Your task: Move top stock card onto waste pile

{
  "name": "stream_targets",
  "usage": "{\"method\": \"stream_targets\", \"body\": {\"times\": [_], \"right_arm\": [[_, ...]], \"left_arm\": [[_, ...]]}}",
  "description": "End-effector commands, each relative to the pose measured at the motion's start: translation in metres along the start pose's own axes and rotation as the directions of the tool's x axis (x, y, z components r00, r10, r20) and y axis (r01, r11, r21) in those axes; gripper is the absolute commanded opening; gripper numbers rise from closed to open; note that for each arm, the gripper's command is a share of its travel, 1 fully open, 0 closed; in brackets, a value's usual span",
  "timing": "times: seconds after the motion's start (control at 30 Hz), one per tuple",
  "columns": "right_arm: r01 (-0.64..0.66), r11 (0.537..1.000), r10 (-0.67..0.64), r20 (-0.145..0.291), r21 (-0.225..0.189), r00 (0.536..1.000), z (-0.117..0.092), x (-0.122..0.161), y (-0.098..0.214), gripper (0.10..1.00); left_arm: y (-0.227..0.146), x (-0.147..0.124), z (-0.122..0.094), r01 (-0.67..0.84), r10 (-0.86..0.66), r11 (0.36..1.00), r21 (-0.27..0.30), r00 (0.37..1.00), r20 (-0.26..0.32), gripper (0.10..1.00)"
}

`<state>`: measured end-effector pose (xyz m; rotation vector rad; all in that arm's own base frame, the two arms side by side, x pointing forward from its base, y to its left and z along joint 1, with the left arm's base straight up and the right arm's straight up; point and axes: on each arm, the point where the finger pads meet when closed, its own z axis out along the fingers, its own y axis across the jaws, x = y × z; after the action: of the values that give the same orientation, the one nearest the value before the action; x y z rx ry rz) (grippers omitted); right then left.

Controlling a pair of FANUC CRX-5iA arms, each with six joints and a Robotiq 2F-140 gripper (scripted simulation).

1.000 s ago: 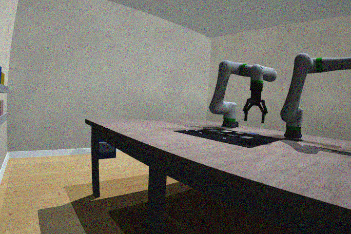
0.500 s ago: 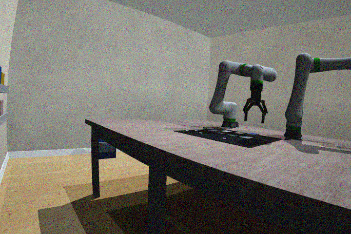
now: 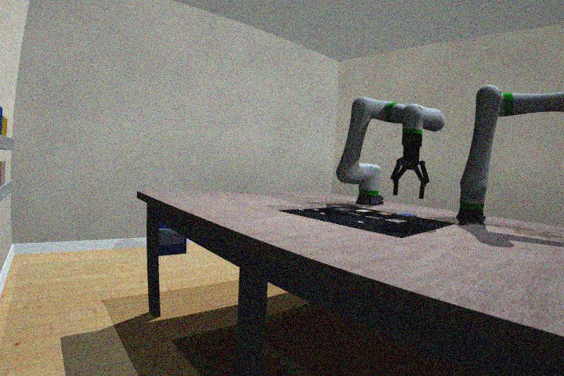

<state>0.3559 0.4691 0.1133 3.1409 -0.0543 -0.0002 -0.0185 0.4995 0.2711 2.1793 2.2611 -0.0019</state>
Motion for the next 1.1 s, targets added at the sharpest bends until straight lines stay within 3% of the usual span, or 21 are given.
{"method": "stream_targets", "body": {"times": [0.0,0.4,1.07], "right_arm": [[0.0,1.0,0.0,-0.001,0.002,1.0,-0.001,0.0,0.0,0.547],[0.0,1.0,0.0,-0.001,0.002,1.0,0.007,0.001,-0.001,0.547],[0.0,1.0,0.0,-0.001,0.002,1.0,0.043,0.001,-0.001,0.547]], "left_arm": [[0.0,0.0,-0.001,0.0,0.0,1.0,0.0,1.0,-0.002,1.0],[0.0,0.0,-0.001,0.0,0.0,1.0,0.0,1.0,-0.002,1.0],[0.0,0.0,-0.001,0.0,0.0,1.0,0.0,1.0,-0.002,1.0]]}}
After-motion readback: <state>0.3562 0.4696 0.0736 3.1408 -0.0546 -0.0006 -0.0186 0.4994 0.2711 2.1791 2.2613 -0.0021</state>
